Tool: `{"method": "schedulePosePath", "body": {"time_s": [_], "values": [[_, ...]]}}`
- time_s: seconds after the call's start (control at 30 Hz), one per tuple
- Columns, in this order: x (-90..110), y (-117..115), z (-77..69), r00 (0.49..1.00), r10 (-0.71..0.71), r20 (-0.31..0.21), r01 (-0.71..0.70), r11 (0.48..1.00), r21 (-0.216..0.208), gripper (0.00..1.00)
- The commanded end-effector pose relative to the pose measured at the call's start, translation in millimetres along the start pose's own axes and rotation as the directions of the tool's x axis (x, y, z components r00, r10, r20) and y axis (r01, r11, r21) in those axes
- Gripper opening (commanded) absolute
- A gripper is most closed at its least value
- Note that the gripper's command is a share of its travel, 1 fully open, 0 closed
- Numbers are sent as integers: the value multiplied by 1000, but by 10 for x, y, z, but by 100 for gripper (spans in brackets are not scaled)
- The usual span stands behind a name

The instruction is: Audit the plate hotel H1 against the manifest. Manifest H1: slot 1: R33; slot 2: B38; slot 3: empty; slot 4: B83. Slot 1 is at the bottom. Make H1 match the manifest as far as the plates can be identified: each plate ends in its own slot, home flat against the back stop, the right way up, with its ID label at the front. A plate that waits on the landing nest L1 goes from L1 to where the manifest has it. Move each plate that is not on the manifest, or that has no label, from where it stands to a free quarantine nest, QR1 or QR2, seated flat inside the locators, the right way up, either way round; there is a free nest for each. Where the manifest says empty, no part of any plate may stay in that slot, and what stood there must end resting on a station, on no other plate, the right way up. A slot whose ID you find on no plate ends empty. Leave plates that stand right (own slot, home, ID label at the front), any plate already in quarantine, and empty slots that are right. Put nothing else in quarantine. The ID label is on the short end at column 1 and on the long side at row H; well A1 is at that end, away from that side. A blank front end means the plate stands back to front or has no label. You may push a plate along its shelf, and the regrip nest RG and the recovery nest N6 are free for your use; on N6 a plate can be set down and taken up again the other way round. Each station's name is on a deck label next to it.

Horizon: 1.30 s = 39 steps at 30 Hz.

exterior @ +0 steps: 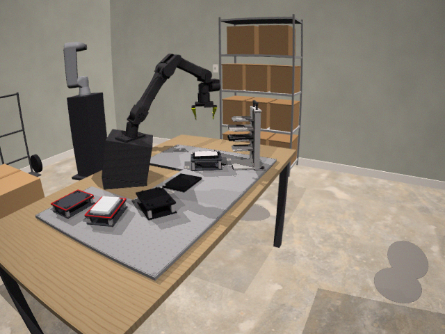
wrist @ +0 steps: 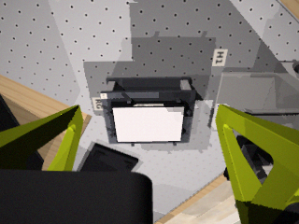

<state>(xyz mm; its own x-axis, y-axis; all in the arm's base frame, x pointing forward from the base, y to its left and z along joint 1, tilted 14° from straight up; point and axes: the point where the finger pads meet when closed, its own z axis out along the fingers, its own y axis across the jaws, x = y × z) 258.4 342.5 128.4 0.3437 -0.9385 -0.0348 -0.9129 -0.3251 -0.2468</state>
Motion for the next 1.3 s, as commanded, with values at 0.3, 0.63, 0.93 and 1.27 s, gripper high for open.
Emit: {"method": "schedulePosePath", "body": {"time_s": [0.3, 0.63, 0.93, 1.27], "values": [[36, 29, 435, 1000, -6, -8, 6, 1000, -20, 100], [42, 38, 767, 1000, -6, -8, 6, 1000, -21, 100], [45, 44, 954, 1000, -4, -8, 4, 1000, -21, 100], [-16, -11, 831, 1000, -7, 4, 7, 1000, 5, 100]]}}
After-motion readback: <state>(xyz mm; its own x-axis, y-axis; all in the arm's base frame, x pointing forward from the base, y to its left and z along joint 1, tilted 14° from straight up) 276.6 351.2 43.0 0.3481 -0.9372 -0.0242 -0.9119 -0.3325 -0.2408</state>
